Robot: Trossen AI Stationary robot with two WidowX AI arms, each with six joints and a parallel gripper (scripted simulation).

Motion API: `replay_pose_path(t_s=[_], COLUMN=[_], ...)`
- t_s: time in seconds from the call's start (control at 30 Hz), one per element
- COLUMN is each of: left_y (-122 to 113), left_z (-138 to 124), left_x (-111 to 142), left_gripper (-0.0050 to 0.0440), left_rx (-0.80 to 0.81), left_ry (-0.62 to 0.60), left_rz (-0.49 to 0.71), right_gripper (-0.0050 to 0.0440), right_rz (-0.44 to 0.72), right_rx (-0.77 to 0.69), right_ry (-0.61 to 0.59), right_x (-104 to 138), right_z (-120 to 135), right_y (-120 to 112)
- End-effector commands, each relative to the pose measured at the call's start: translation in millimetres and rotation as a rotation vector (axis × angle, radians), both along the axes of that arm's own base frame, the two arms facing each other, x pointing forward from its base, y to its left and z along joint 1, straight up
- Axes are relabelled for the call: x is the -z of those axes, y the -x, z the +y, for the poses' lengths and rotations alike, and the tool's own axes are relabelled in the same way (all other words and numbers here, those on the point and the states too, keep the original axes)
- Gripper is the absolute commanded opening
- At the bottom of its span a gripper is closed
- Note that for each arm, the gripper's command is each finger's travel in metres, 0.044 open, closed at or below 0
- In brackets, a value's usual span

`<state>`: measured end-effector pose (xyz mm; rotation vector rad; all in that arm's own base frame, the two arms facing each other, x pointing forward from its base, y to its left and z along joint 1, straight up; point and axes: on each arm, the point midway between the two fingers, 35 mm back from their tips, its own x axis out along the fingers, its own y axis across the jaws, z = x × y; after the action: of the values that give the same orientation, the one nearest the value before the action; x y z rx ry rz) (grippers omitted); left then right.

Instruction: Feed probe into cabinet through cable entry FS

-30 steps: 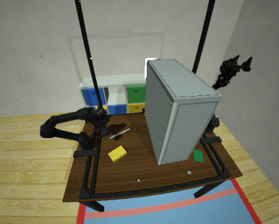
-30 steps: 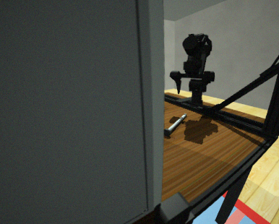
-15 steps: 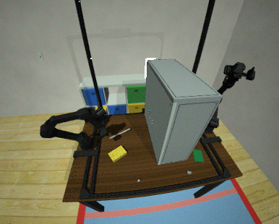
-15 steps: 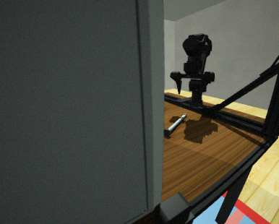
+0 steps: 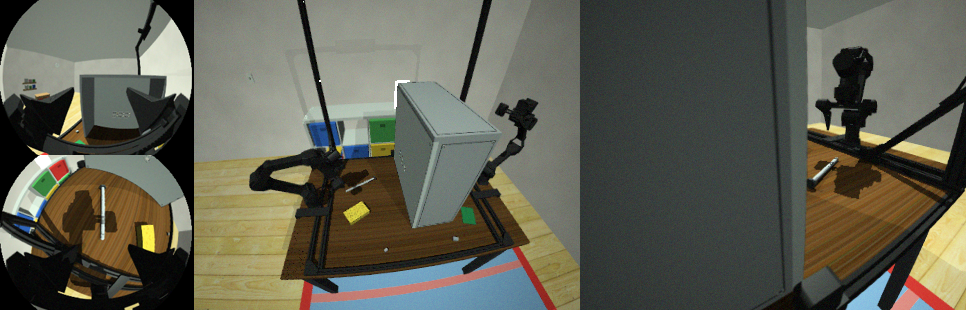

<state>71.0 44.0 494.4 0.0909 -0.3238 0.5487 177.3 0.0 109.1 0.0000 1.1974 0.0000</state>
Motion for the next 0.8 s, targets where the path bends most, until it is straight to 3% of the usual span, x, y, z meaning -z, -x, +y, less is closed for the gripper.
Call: replay_pose_path(t_s=[0.0, 0.13, 0.2, 0.33, 0.77], left_y=[-14, -23, -23, -24, -23], left_z=[-10, -27, -27, -43, -44], left_x=[29, 63, 63, 92, 93], left_gripper=[0.0440, 0.0440, 0.0440, 0.0440, 0.0440], left_rx=[0.178, 0.376, 0.376, 0.537, 0.545], left_ry=[0.061, 0.105, 0.105, 0.118, 0.119], left_rz=[0.125, 0.278, 0.278, 0.414, 0.421], right_gripper=[0.0440, 0.0440, 0.0440, 0.0440, 0.0440], right_rz=[0.003, 0.003, 0.003, 0.003, 0.011], right_rx=[0.000, 0.000, 0.000, 0.000, 0.000], right_ry=[0.000, 0.000, 0.000, 0.000, 0.000], right_x=[0, 0, 0, 0, -1], right_z=[0, 0, 0, 0, 0], right_y=[0, 0, 0, 0, -3])
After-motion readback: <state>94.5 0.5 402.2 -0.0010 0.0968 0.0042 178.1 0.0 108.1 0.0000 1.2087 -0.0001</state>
